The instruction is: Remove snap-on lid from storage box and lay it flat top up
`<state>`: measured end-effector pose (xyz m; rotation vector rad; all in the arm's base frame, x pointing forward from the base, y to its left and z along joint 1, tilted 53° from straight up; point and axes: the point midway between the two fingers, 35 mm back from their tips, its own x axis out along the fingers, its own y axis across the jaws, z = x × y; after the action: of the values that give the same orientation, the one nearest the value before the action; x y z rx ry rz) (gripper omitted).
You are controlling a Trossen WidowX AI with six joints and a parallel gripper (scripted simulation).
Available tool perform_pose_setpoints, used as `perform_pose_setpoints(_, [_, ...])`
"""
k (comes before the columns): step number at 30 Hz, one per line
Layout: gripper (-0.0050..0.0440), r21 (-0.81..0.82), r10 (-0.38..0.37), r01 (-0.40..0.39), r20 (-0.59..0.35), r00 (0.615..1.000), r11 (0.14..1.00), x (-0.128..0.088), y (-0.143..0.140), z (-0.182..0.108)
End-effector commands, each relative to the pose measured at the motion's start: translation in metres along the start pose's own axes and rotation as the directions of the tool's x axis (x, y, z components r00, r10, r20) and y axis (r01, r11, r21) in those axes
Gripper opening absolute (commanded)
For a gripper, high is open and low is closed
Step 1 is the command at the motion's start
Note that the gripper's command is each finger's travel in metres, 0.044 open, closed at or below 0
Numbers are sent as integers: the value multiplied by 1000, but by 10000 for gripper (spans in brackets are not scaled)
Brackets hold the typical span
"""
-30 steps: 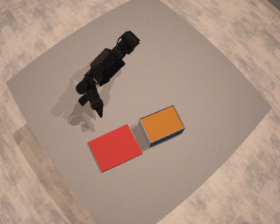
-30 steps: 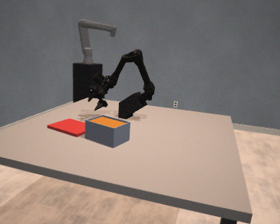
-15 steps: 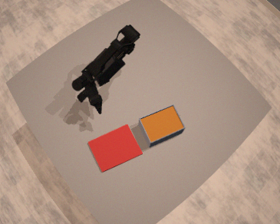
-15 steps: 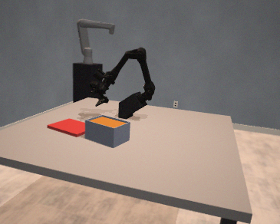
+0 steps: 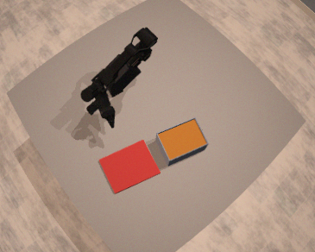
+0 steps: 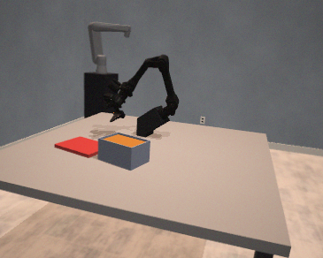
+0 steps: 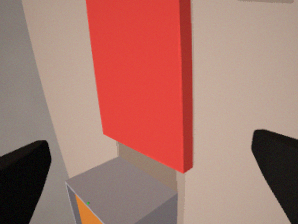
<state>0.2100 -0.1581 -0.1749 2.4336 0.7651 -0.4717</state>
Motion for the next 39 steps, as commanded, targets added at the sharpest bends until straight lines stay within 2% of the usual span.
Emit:
perform_pose_setpoints(1, [440,-2,-2,2,0,1000,1000,0,-1,0])
perform_pose_setpoints(20, [440,-2,-2,2,0,1000,1000,0,-1,0])
perform_pose_setpoints(28, [248,-2,-2,2,0,1000,1000,0,-1,0])
perform_pose_setpoints(30, [248,-2,-2,2,0,1000,1000,0,-1,0])
perform_pose_setpoints(39, [32,-2,-2,2,0,1000,1000,0,-1,0])
